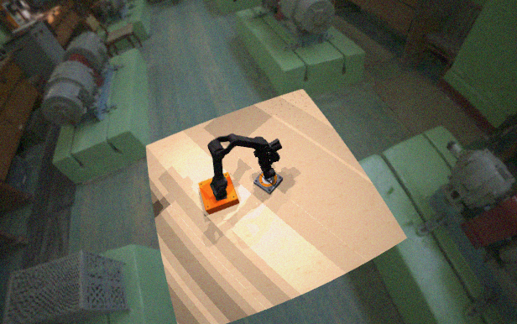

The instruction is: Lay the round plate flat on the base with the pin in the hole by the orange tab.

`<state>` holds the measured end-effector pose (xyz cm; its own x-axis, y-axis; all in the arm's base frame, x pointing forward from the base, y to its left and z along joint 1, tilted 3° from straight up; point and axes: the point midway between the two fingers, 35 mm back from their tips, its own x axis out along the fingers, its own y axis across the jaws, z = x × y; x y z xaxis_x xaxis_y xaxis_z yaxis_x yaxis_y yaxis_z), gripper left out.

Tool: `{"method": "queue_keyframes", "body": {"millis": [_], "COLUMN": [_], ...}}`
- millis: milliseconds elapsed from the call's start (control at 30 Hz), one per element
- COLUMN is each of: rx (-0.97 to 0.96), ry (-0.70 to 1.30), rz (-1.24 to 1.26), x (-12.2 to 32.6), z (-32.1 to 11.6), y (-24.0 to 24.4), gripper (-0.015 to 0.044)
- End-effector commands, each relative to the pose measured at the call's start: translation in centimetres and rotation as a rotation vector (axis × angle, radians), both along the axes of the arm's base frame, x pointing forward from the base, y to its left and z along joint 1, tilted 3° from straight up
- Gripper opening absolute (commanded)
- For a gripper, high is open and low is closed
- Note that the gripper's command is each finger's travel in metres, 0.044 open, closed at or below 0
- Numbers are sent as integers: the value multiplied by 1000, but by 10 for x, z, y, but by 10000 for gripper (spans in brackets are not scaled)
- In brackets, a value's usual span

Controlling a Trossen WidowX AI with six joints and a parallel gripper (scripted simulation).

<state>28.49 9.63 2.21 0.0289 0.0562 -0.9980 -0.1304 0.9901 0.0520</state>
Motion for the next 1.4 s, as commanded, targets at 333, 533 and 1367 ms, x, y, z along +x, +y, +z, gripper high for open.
{"method": "queue_keyframes", "body": {"millis": [333, 533, 1367], "rx": [-3, -3, -4], "ry": [-8, -8, -10], "rz": [1, 1, 1], "x": [20, 25, 34], "z": [3, 3, 32], "y": [-5, -7, -15], "gripper": [0, 0, 0]}}
